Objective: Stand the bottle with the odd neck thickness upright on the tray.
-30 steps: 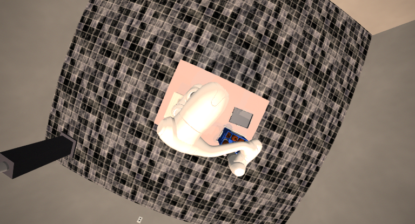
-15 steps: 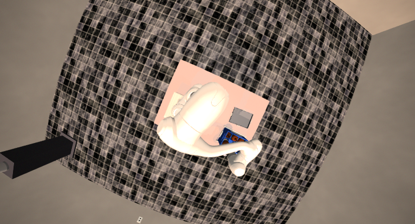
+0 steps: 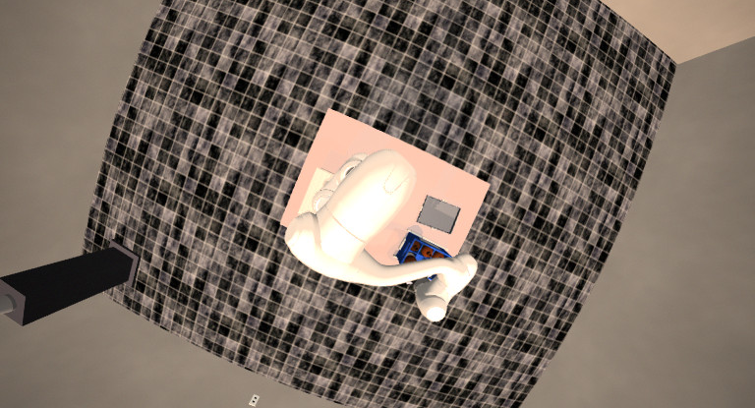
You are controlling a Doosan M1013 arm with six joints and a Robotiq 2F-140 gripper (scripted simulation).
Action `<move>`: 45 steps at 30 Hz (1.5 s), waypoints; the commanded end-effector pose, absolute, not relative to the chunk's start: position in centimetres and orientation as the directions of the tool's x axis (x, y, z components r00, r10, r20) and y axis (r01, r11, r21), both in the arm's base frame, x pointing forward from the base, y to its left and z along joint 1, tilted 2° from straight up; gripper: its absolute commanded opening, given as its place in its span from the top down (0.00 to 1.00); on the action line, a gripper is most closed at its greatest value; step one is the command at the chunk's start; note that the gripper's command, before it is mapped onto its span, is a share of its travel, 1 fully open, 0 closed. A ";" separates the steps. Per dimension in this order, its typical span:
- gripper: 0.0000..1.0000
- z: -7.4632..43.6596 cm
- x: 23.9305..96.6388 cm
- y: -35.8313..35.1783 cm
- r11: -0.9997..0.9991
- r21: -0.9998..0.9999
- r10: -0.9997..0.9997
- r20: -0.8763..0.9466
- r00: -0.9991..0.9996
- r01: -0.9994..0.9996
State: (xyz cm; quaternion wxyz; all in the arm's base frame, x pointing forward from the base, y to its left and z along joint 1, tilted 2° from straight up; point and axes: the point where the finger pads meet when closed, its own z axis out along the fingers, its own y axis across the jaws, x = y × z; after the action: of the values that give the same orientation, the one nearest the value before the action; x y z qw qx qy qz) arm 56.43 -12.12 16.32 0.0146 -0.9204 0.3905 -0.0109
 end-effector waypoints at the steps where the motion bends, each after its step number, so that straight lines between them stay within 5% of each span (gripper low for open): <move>1: 1.00 16.5 56.4 -12.1 -0.695 -0.036 -0.719 0.009 0.695 -0.719; 45: 1.00 20.1 56.3 -12.2 -0.695 -0.036 -0.719 0.009 0.695 -0.719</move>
State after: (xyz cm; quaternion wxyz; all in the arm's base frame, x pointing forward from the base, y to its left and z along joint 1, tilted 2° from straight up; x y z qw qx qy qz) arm 56.32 -12.19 20.04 0.0146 -0.9204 0.3905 -0.0109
